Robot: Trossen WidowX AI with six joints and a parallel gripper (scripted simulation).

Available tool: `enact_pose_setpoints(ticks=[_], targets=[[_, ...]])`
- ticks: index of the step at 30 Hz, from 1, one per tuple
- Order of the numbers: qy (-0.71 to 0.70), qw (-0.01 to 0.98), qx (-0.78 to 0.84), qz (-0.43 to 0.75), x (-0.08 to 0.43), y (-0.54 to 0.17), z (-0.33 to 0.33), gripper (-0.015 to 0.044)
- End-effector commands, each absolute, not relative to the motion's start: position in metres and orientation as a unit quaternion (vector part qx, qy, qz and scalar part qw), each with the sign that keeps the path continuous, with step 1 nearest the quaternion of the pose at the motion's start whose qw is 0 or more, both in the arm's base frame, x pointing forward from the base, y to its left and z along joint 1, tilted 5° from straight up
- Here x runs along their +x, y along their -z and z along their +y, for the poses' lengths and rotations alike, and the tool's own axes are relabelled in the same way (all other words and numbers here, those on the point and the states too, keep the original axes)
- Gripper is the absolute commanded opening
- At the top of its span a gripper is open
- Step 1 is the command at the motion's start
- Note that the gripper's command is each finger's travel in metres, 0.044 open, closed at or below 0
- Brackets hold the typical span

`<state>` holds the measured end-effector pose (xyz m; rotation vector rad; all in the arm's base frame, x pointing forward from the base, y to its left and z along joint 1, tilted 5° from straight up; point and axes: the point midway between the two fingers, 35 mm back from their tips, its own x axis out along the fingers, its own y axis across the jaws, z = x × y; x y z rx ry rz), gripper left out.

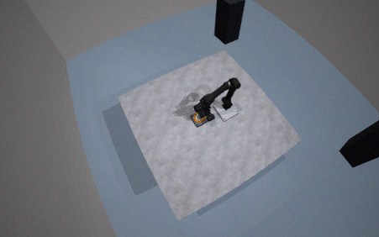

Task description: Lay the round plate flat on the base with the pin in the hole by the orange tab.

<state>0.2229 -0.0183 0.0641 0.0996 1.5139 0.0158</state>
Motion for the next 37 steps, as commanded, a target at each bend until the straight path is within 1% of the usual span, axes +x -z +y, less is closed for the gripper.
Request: enact_pose_setpoints(ticks=[1, 11, 21, 23, 37], targets=[[-0.007, 0.726, 0.044, 0.686, 0.222, -0.064, -0.021, 0.0], [-0.007, 0.726, 0.044, 0.686, 0.22, -0.065, -0.025, 0.0], [-0.007, 0.726, 0.044, 0.686, 0.216, -0.105, -0.027, 0.0], [-0.006, 0.724, 0.045, 0.689, 0.216, -0.097, -0.026, 0.0], [-0.006, 0.724, 0.045, 0.689, 0.216, -0.097, -0.026, 0.0]])
